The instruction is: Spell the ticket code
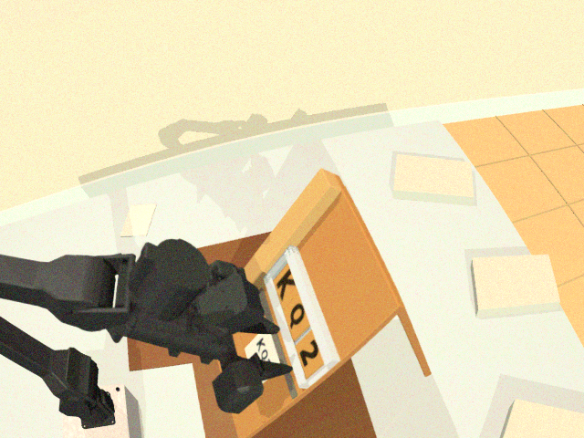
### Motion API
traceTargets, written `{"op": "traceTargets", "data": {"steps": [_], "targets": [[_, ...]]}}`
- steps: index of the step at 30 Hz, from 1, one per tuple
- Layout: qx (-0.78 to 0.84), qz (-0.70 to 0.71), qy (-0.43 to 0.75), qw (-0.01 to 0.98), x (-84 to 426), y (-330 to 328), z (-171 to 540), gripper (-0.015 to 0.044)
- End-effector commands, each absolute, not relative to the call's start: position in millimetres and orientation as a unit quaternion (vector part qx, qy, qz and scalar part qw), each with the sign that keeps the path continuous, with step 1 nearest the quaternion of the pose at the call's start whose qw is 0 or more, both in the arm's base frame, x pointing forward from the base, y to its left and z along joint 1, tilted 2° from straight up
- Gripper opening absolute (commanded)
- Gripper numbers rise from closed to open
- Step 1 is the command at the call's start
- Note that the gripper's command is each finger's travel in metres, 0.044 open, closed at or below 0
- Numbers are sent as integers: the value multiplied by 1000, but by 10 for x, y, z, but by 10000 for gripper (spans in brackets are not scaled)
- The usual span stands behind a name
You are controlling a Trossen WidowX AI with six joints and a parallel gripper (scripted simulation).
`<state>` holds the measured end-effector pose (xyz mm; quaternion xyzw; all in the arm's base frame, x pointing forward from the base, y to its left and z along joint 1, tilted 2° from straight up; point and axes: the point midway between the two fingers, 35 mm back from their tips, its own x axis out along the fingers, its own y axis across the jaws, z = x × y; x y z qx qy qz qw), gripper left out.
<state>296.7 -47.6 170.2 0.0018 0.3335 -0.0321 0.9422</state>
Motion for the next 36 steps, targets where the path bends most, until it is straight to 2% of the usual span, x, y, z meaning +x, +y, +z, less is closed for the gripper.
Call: {"op": "traceTargets", "data": {"steps": [1,15,26,36], "targets": [[0,-30,330,943,2955,-469,1732,295],[0,-30,330,943,2947,-464,1752,295],[2,-32,333,942,2946,-470,1723,6],[2,-32,336,941,2951,-473,1725,0]]}}
